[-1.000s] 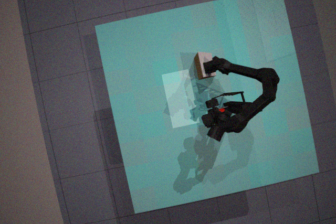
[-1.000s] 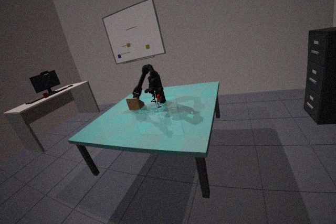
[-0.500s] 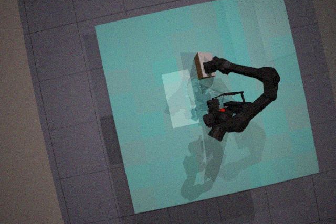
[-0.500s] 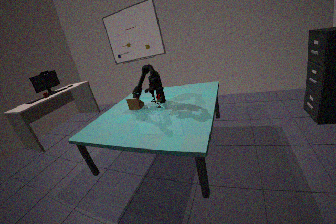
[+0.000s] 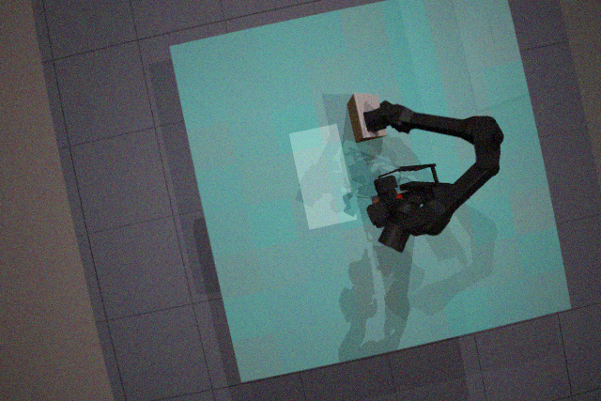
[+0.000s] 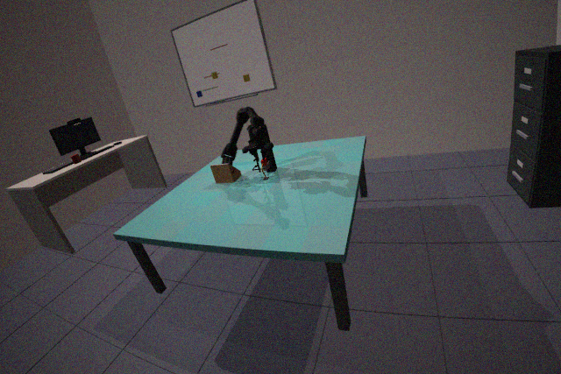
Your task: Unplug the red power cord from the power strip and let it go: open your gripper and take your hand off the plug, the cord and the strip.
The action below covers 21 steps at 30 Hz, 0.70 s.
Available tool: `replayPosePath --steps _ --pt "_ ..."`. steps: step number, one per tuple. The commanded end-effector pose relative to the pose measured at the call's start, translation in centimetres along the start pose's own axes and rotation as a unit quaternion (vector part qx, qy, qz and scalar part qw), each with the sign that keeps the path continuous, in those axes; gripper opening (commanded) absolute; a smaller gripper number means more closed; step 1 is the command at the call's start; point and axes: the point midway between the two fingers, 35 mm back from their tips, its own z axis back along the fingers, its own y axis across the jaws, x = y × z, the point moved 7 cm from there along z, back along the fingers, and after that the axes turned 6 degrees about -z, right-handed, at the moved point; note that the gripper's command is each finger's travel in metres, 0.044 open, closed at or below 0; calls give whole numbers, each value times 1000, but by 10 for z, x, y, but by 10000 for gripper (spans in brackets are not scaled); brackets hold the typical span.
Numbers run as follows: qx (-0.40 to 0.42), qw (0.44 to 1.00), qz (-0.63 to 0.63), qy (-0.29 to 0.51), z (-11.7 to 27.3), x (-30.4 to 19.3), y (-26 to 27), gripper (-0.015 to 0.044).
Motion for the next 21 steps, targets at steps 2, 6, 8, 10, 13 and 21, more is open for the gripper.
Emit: replayPosePath --steps 2,6,8,10,13,21 --pt "-2 1000 -3 3 -1 -9 -2 160" --pt "-2 1000 -3 3 -1 -15 -3 160" --pt "-2 1000 -3 3 -1 -19 -4 160" --pt "-2 1000 -3 3 -1 -22 -4 160" --pt "-2 1000 -3 3 -1 -26 -5 160" --pt "-2 1000 -3 4 -1 -35 -7 160"
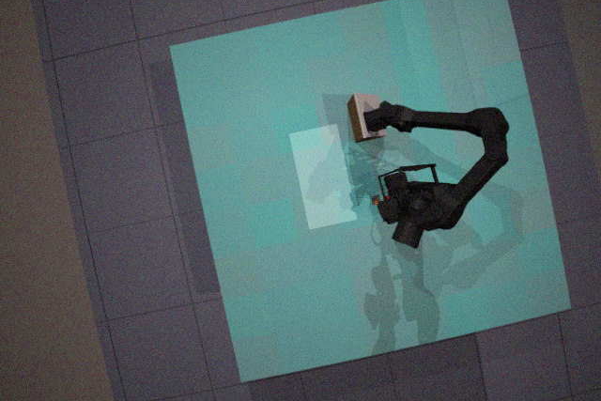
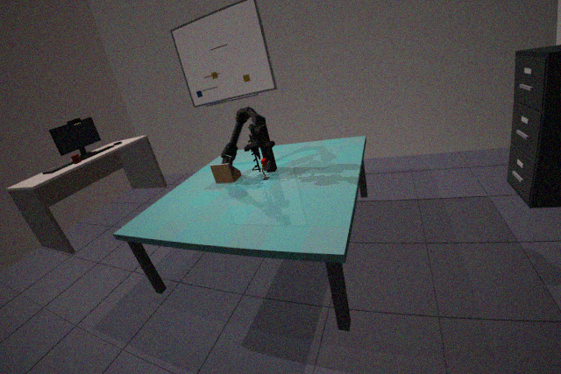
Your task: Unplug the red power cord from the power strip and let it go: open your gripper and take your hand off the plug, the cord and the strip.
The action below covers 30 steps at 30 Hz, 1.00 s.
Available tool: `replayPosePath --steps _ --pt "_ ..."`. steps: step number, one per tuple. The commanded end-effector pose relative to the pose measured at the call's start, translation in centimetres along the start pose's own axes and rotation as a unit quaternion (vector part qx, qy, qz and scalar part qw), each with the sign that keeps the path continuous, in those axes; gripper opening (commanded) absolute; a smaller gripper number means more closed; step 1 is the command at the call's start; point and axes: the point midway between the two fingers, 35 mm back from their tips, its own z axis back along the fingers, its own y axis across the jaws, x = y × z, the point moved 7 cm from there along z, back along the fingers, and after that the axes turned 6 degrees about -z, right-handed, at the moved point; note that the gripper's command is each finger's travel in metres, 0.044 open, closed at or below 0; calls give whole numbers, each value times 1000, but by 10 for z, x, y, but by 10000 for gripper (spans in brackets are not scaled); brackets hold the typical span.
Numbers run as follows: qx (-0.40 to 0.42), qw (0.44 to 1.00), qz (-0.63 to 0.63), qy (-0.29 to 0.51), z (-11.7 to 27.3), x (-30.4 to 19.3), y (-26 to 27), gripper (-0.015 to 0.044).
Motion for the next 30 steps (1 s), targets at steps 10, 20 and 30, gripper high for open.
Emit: replayPosePath --steps 10,20,30 --pt "-2 1000 -4 3 -11 -3 -2 160" --pt "-1 1000 -1 1 -11 -2 -1 55" --pt "-1 1000 -1 1 -11 -2 -1 0"
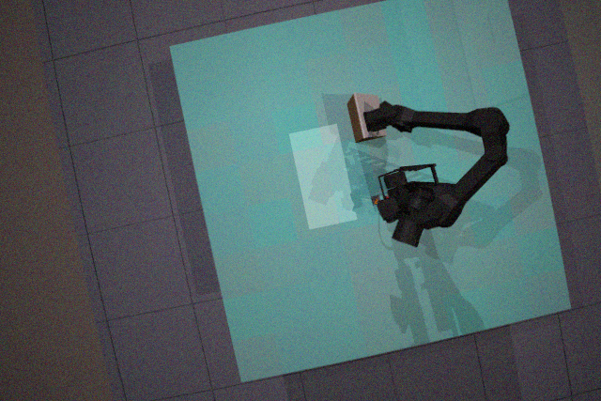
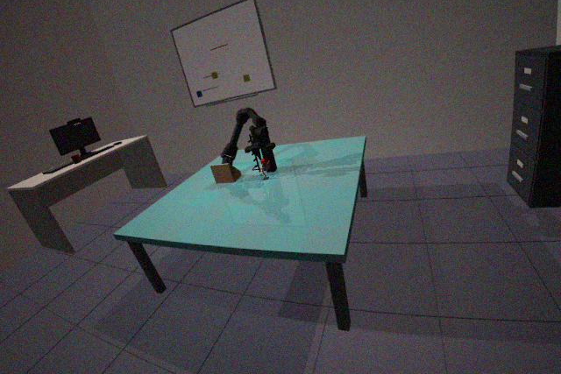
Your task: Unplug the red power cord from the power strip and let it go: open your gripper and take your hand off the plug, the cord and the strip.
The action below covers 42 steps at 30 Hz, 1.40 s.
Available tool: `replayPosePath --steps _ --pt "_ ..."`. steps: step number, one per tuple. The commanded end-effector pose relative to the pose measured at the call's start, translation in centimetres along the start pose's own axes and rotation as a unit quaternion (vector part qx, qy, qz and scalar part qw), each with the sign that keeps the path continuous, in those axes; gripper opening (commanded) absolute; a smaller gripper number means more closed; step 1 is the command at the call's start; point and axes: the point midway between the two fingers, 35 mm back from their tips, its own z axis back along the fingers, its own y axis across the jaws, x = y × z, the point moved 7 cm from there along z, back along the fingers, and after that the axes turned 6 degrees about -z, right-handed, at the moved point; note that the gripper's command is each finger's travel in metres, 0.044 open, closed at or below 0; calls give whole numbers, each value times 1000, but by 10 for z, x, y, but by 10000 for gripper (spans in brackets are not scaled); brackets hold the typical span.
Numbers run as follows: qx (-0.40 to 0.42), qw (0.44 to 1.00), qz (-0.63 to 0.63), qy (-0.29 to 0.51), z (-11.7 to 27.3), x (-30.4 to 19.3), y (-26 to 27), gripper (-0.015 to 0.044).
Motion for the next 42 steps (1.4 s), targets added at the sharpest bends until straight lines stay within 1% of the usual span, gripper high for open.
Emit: replayPosePath --steps 1,39,40,42 --pt "0 1000 0 0 0 2 0 0" --pt "0 1000 -2 -1 7 61 8 0" --pt "-10 1000 12 0 0 45 8 26" --pt "-10 1000 12 0 0 45 8 79"
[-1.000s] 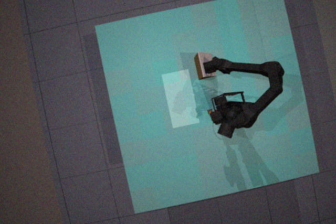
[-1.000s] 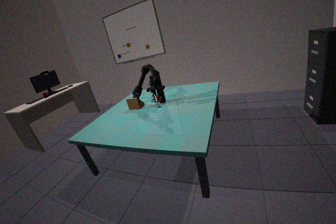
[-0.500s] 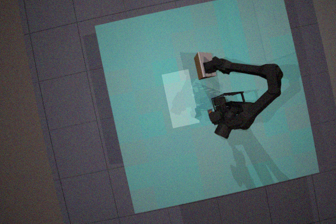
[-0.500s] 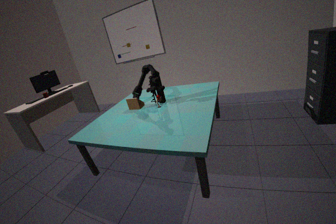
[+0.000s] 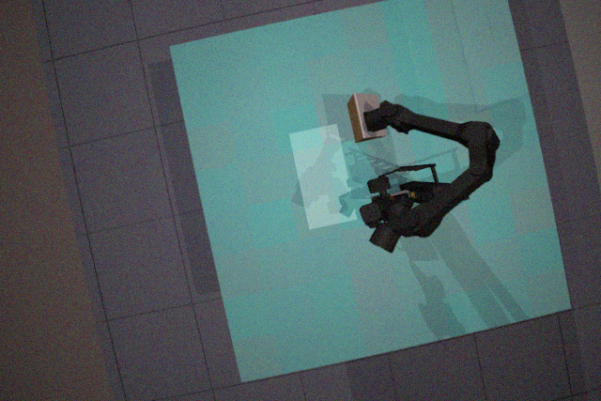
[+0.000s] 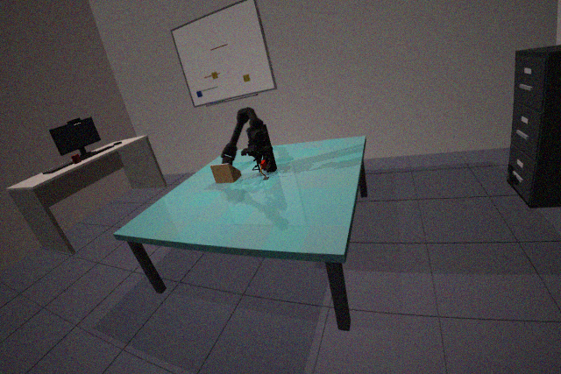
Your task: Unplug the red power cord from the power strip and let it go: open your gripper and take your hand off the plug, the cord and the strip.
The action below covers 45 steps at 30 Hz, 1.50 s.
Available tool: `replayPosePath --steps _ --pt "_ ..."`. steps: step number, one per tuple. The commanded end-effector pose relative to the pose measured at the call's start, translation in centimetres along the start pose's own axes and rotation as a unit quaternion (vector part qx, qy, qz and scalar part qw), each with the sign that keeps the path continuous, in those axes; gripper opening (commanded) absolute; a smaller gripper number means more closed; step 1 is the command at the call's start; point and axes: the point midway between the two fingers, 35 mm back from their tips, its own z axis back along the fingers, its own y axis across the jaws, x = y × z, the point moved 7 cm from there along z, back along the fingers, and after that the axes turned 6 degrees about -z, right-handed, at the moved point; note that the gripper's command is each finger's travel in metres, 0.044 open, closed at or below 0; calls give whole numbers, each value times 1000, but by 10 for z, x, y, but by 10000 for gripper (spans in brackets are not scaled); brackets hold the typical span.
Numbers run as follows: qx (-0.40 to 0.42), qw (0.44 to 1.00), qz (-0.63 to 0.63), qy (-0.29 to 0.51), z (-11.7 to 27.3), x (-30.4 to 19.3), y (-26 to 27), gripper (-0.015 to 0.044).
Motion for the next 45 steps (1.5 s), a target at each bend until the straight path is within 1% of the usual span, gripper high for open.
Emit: replayPosePath --steps 1,3,4,12,15,23,45 --pt "-4 1000 13 0 -4 -8 3 105" --pt "-4 1000 13 0 -4 -8 3 157" --pt "-4 1000 13 0 -4 -8 3 160" --pt "-4 1000 13 0 -4 -8 3 160" --pt "5 1000 -3 1 7 -7 1 160" --pt "5 1000 -3 1 7 -9 1 160" --pt "5 1000 -3 2 7 -44 -5 160"
